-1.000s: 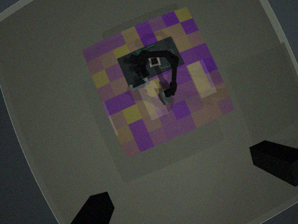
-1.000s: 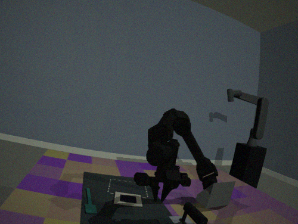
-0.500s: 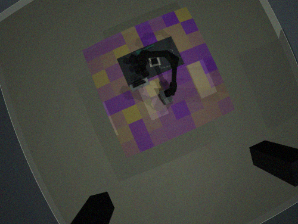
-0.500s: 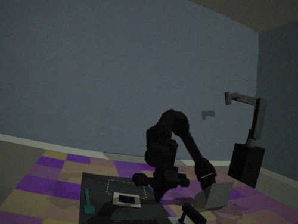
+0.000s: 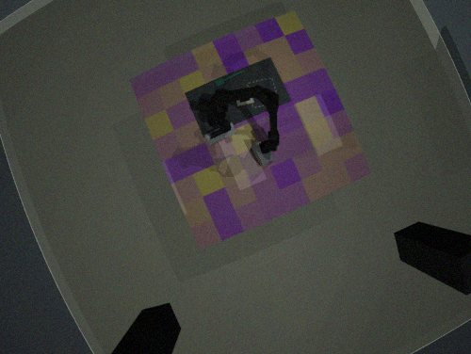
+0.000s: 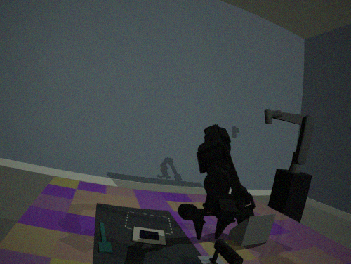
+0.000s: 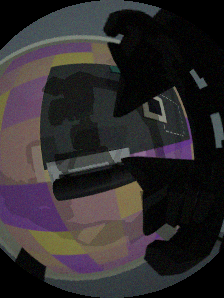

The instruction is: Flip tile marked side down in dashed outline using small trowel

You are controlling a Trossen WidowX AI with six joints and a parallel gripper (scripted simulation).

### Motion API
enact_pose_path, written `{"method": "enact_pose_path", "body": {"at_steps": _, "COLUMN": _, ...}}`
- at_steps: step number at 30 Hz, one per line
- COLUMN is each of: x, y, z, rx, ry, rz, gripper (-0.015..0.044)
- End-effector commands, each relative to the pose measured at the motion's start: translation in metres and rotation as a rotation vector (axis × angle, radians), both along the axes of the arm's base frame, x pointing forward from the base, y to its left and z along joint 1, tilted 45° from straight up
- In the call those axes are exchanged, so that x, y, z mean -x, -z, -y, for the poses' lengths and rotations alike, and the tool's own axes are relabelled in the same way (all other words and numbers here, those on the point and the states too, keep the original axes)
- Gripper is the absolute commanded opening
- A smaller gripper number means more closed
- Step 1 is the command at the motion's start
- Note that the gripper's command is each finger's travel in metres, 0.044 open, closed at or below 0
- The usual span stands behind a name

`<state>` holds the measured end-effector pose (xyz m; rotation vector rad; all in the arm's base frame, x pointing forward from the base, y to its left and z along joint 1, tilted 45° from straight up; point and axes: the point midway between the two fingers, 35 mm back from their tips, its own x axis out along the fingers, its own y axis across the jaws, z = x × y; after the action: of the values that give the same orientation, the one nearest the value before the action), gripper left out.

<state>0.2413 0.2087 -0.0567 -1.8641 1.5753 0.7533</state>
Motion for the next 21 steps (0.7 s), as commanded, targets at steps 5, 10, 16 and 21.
{"method": "enact_pose_path", "body": {"at_steps": 5, "x": 0.059, "y": 0.023, "z": -0.023, "rx": 0.026, "ry": -0.011, "rz": -0.016, "gripper": 0.027}}
{"method": "enact_pose_path", "body": {"at_steps": 10, "x": 0.059, "y": 0.024, "z": -0.022, "rx": 0.026, "ry": -0.011, "rz": -0.016, "gripper": 0.027}}
{"method": "enact_pose_path", "body": {"at_steps": 16, "x": 0.057, "y": 0.031, "z": -0.016, "rx": 0.026, "ry": -0.011, "rz": -0.015, "gripper": 0.027}}
{"method": "enact_pose_path", "body": {"at_steps": 21, "x": 0.056, "y": 0.037, "z": -0.011, "rx": 0.026, "ry": -0.011, "rz": -0.015, "gripper": 0.027}}
